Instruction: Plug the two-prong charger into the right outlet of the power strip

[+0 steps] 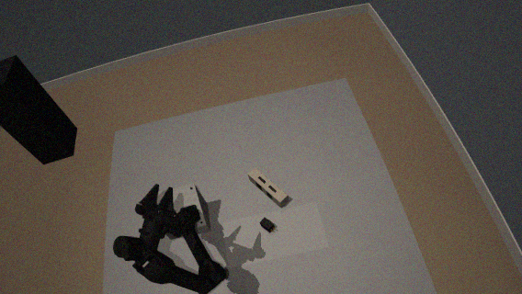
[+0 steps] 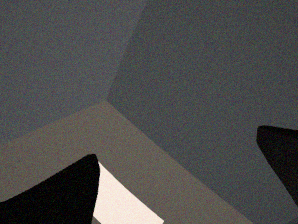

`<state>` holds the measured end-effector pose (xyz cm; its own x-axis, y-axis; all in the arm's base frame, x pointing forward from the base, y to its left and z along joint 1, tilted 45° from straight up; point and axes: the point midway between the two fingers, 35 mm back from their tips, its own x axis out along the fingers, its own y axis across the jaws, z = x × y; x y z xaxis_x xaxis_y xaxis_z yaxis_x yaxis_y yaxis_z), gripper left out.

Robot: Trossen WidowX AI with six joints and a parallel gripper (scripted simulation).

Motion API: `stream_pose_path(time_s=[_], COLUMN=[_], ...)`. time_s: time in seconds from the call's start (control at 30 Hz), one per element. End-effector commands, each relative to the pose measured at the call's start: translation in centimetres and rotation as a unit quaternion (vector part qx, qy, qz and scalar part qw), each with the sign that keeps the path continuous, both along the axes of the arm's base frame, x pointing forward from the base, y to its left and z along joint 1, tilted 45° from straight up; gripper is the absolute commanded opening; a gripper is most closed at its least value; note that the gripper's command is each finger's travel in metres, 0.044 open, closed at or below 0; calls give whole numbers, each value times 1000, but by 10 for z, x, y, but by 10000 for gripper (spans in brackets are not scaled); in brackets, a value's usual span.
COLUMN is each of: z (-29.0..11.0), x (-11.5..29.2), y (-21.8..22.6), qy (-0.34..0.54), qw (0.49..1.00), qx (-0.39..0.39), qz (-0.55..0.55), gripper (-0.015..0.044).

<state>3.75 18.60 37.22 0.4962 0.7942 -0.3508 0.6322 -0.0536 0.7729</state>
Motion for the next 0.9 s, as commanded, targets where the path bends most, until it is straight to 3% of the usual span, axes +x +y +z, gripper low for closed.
stream_pose_path(time_s=[0.0, 0.87], z=[-8, -46], x=[5, 55], y=[8, 31], qy=[-23, -112], qw=[999, 968], qx=[-31, -195], qz=[-16, -111], gripper=[440, 440])
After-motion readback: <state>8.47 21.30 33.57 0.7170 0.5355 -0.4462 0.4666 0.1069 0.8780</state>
